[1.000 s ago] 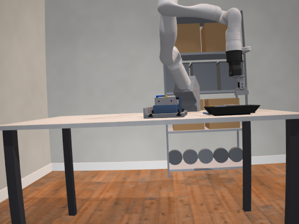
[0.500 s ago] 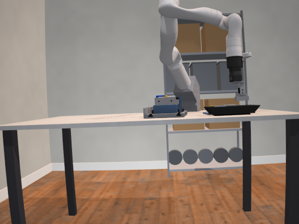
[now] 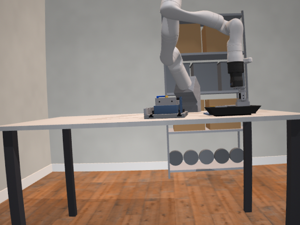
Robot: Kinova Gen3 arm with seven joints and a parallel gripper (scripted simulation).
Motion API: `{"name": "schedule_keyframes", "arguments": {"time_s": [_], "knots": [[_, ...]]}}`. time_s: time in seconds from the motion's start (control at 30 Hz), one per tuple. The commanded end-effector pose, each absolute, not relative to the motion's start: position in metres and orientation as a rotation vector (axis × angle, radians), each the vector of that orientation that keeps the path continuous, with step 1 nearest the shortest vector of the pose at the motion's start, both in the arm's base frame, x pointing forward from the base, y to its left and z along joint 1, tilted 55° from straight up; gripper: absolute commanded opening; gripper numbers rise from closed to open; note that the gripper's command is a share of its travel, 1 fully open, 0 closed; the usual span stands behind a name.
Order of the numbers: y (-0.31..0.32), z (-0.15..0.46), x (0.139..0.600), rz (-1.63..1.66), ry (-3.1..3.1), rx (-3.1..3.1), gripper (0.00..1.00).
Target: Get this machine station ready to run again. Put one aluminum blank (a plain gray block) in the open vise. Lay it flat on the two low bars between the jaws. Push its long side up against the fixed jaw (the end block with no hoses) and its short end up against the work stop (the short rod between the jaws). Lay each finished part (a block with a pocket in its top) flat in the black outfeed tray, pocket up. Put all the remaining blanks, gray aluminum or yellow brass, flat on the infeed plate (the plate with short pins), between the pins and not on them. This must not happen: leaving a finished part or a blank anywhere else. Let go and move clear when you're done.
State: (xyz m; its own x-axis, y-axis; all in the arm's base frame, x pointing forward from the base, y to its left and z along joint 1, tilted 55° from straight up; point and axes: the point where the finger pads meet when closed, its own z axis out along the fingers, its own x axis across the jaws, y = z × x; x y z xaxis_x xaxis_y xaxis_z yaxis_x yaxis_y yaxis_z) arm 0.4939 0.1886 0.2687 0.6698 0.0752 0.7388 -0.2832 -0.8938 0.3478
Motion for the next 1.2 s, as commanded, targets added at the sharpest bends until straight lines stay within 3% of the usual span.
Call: {"name": "schedule_keyframes", "arguments": {"time_s": [0.0,1.17], "knots": [[0.1866,0.2662,0.4960,1.107,-0.163,2.446,0.00],[0.1819,0.2601,0.5033,1.107,-0.163,2.446,0.00]]}}
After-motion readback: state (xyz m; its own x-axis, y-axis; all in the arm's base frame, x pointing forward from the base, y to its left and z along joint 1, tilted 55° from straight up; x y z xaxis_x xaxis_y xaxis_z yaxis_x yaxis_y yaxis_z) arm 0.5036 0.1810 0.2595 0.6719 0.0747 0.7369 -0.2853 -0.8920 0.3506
